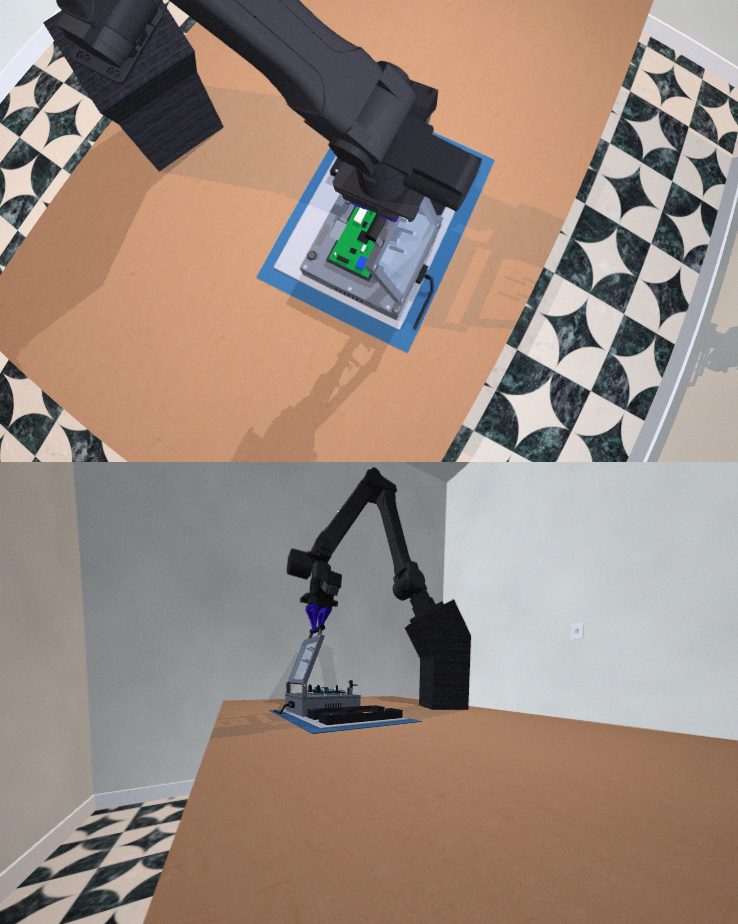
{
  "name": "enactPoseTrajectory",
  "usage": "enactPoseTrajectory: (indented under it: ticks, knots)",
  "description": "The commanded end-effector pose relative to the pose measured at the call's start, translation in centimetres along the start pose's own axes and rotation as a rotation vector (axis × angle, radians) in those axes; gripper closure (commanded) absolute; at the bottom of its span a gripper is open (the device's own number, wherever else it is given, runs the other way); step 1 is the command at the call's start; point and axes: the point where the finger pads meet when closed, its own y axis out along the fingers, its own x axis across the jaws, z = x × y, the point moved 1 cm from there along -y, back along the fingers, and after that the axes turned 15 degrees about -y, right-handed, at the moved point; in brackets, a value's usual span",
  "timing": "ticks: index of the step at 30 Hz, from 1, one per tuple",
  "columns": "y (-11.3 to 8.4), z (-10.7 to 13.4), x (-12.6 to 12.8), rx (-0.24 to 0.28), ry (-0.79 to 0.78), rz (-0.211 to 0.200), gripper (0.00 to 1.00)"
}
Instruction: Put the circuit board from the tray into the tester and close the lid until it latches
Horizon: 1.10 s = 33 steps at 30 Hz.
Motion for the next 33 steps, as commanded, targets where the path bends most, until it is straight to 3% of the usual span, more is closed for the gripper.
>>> enactPoseTrajectory:
  ticks: [1, 33]
  knots:
    - [2.2, -0.4, 4.0, -0.017, -0.004, -0.091, 1.0]
    - [7.1, -1.9, 9.3, -0.015, -0.002, -0.081, 1.0]
